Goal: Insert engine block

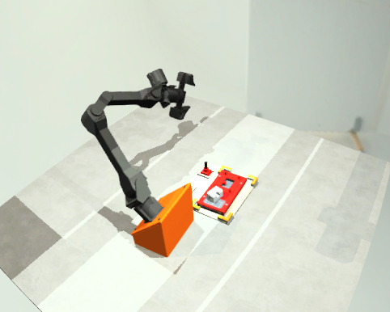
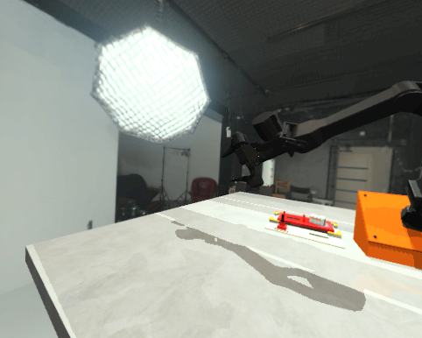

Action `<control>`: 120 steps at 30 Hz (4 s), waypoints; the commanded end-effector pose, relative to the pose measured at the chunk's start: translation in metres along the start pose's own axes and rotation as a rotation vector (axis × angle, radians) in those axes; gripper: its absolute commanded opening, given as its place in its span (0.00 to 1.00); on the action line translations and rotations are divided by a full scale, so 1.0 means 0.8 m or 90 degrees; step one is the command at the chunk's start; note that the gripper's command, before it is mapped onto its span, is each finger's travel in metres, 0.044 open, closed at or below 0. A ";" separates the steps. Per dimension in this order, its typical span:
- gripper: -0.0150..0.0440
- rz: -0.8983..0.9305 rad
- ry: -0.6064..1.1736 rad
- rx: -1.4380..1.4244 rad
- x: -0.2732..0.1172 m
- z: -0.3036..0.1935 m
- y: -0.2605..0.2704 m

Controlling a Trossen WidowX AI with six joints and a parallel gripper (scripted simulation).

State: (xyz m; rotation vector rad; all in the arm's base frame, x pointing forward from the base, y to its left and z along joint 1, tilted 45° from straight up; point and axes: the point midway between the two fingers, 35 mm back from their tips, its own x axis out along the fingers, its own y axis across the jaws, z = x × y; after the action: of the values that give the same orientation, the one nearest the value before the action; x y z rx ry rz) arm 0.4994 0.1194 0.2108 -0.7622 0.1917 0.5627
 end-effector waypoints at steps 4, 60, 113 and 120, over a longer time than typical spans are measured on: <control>1.00 0.100 0.114 -0.042 -0.003 -0.102 0.028; 1.00 0.708 0.090 0.112 -0.209 -0.360 0.284; 0.25 0.704 0.074 0.103 -0.197 -0.356 0.295; 0.25 0.704 0.079 0.104 -0.204 -0.358 0.270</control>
State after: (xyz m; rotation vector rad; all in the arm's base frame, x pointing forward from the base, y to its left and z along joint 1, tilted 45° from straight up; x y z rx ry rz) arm 0.2474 -0.0112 -0.0726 -0.4564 0.7895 1.5315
